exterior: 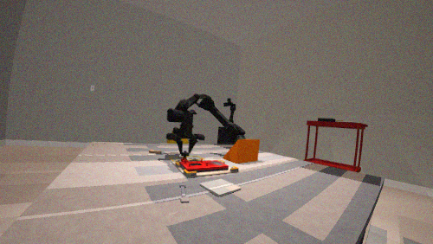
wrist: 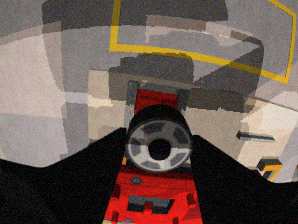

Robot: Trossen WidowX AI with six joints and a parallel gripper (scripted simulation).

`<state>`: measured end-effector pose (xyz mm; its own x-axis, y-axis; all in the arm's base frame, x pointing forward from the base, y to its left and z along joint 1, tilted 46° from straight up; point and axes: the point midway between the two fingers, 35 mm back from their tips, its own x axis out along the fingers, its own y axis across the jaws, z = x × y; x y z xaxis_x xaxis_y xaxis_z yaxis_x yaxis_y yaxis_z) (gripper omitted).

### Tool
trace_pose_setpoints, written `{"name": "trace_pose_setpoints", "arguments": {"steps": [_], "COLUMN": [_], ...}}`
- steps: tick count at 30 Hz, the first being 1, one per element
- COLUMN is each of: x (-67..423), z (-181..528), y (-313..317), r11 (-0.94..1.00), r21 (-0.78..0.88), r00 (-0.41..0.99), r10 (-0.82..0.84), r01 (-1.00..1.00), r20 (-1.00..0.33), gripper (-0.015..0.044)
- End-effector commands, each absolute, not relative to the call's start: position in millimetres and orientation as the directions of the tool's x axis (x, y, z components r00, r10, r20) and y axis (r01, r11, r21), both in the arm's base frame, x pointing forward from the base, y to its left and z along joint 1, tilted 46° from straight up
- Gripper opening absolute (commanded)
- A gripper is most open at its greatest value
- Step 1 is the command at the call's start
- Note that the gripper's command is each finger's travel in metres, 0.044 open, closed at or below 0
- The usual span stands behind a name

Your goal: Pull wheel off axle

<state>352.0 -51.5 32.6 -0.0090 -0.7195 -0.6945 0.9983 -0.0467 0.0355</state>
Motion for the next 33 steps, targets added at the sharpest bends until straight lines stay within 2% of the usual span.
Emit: {"name": "trace_pose_setpoints", "arguments": {"steps": [1, 33], "x": [352.6, 352.3], "z": [36.1, 43.3], "y": [-47.0, -39.3], "r11": [-0.041, -0.036], "r21": [0.041, 0.041], "r00": [-0.001, 0.002], "r10": [-0.718, -0.719], "r01": [0.998, 0.999], "r20": [-0.696, -0.695], "gripper": [0.0000, 0.0000]}}
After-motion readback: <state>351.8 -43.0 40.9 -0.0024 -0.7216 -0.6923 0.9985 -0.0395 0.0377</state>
